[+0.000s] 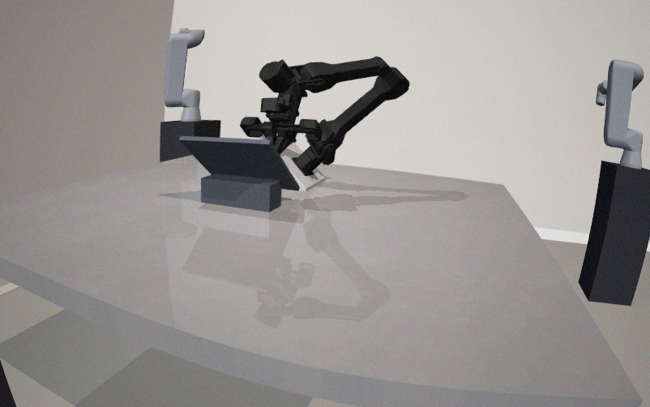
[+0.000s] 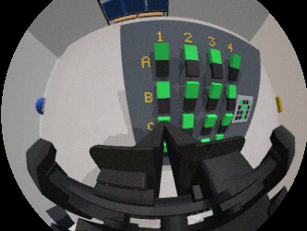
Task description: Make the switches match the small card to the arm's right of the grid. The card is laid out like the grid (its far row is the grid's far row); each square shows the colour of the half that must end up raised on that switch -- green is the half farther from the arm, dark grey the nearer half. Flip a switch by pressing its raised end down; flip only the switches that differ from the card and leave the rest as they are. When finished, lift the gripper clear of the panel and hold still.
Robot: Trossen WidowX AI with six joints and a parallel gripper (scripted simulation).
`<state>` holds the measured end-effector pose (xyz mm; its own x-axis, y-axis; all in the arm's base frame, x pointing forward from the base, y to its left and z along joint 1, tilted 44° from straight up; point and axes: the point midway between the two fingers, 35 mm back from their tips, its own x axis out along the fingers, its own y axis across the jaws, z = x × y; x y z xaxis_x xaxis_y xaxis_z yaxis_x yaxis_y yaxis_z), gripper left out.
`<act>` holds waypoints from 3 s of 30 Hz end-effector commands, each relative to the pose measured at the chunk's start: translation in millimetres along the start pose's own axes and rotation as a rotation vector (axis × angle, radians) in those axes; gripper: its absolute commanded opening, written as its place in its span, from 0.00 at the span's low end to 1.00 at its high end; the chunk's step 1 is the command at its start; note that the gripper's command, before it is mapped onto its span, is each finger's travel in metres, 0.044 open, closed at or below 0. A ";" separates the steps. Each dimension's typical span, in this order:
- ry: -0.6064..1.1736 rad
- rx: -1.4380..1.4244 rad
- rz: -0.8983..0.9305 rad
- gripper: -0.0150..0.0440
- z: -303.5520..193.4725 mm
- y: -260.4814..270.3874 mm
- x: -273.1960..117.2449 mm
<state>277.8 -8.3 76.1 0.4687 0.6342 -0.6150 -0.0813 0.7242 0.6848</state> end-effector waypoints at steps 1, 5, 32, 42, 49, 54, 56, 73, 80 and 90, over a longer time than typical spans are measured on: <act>0.002 0.004 -0.004 0.25 -0.5 -0.9 1.0; 0.002 0.004 -0.004 0.25 -0.5 -0.9 1.5; -0.022 0.006 -0.006 0.25 -3.3 -1.3 -60.9; -0.020 0.004 -0.013 0.25 0.9 -52.9 -62.1; -0.023 0.002 -0.011 0.25 -3.7 -94.2 -62.0; -0.003 0.001 -0.010 0.25 -1.9 -94.5 -34.7; 0.002 0.001 -0.009 0.25 -1.7 -94.1 -27.0; 0.001 0.001 -0.009 0.25 -1.1 -94.1 -10.4; 0.001 0.001 -0.008 0.25 -0.9 -94.0 -2.9; 0.001 0.001 -0.008 0.25 -0.9 -94.0 -2.9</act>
<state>283.1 -78.5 13.3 0.4671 0.6262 -0.6242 -0.0789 0.7327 0.6760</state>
